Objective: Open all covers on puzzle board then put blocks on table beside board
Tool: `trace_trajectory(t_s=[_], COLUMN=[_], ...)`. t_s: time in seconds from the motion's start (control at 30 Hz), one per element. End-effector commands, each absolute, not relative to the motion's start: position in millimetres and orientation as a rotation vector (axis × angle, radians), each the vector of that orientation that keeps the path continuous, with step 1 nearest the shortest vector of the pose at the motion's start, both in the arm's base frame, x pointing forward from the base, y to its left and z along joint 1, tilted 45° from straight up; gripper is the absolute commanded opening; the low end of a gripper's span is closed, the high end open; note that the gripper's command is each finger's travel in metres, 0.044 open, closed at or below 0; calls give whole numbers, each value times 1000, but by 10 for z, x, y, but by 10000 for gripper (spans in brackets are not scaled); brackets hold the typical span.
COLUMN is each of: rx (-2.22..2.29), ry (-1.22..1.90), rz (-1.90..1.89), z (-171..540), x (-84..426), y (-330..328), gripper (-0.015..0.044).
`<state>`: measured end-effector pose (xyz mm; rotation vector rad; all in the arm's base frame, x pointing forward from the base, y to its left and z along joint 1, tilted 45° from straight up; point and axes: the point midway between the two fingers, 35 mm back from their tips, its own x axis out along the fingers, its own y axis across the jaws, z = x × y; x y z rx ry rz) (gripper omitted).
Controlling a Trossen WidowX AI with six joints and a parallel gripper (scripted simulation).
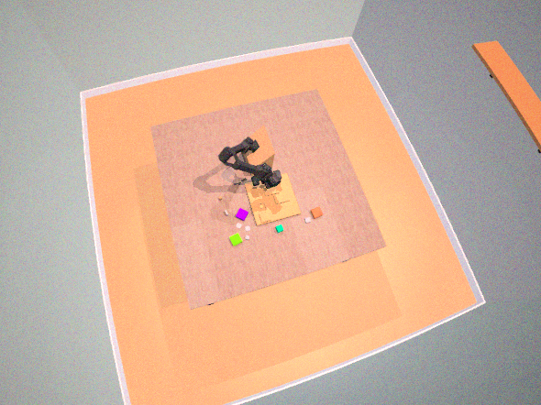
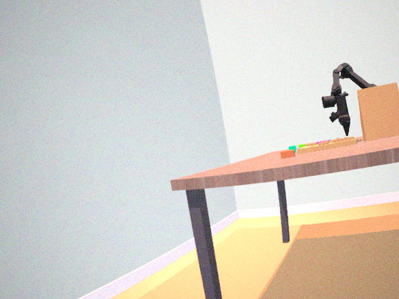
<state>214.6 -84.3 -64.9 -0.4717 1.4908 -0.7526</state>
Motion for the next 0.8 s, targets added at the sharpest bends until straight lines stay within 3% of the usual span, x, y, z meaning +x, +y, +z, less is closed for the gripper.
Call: trace_trajectory(t_s=[0.0, 0.77], rx=[-481, -481], ry=[1500, 1499], rz=[-754, -754], z=[-685, -813], x=[2113, 2122], y=[-882, -896], gripper=[0, 0])
